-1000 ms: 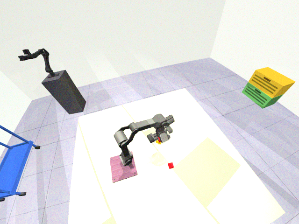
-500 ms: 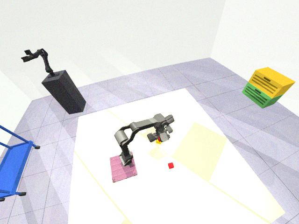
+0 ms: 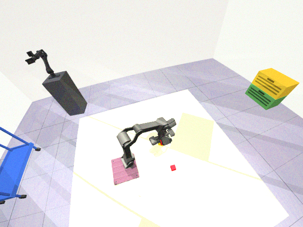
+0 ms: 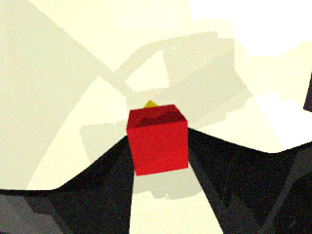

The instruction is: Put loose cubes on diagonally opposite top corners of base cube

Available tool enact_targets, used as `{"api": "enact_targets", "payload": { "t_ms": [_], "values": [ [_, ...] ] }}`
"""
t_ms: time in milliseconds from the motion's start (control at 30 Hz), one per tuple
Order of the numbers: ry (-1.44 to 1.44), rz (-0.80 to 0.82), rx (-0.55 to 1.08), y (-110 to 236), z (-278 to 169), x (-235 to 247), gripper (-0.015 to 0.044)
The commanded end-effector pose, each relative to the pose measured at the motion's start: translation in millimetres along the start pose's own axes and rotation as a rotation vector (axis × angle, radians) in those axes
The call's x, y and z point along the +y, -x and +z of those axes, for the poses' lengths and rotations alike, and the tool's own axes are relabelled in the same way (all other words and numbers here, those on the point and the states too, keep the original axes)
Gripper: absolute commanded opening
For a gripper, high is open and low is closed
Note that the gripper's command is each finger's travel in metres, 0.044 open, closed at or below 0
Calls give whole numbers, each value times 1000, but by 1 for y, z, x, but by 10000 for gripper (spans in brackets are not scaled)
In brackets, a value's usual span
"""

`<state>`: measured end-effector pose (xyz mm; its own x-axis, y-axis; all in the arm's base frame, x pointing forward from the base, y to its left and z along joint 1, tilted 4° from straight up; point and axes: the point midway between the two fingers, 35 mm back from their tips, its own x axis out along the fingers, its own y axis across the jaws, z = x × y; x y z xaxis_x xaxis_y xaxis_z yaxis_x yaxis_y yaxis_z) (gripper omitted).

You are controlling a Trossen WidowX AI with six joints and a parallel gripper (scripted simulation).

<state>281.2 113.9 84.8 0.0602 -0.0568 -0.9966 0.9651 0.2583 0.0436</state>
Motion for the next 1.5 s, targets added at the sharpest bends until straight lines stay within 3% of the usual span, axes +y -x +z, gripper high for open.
{"api": "enact_targets", "payload": {
  "t_ms": [0,667,800,1467],
  "values": [
    [-7,-3,-1,-2,0,0,105],
    [-2,-3,-1,-4,0,0,105],
    [-2,-3,-1,-4,0,0,205],
    [0,-3,0,25,0,0,205]
  ]
}}
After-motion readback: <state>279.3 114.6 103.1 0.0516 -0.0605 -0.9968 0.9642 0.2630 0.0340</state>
